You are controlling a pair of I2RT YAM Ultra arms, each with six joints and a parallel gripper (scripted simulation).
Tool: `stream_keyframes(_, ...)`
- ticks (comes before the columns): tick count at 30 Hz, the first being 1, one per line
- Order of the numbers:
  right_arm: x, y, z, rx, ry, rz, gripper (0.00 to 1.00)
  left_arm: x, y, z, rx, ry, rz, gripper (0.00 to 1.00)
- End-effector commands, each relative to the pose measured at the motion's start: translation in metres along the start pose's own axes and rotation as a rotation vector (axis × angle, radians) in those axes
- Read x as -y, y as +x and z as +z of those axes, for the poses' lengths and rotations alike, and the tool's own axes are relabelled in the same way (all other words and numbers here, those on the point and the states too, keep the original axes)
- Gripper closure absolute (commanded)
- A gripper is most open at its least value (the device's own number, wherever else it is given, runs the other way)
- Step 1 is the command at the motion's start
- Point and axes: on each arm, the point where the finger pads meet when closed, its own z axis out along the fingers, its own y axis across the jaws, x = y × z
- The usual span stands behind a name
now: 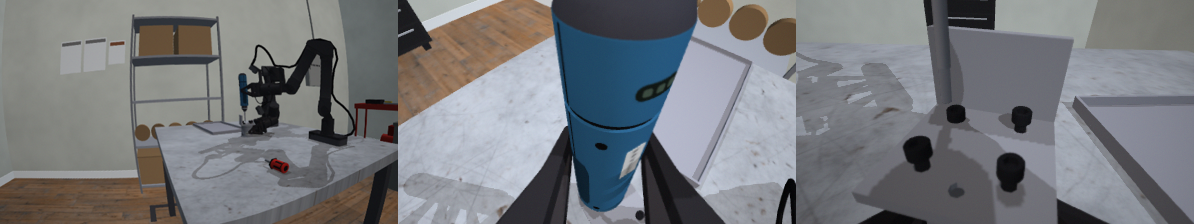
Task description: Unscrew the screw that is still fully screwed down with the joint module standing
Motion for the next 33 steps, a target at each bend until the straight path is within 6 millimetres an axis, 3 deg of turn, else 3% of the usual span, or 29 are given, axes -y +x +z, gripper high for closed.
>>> stream_keyframes(1,-0.001,-0.003,0.000,0.005,-0.001,0.010,0.41,-0.001,-0.032,0.004,0.121,0.001,-0.003,0.58)
stream_keyframes(5,-0.001,-0.003,0.000,0.005,-0.001,0.010,0.41,-0.001,-0.024,-0.001,0.110,0.001,-0.003,0.58)
stream_keyframes(8,-0.001,-0.003,0.000,0.005,-0.001,0.010,0.41,-0.001,-0.039,0.002,0.143,0.001,-0.003,0.58)
stream_keyframes(33,-0.001,-0.003,0.000,0.005,-0.001,0.010,0.41,0.000,-0.041,0.003,0.152,0.002,-0.002,0.58)
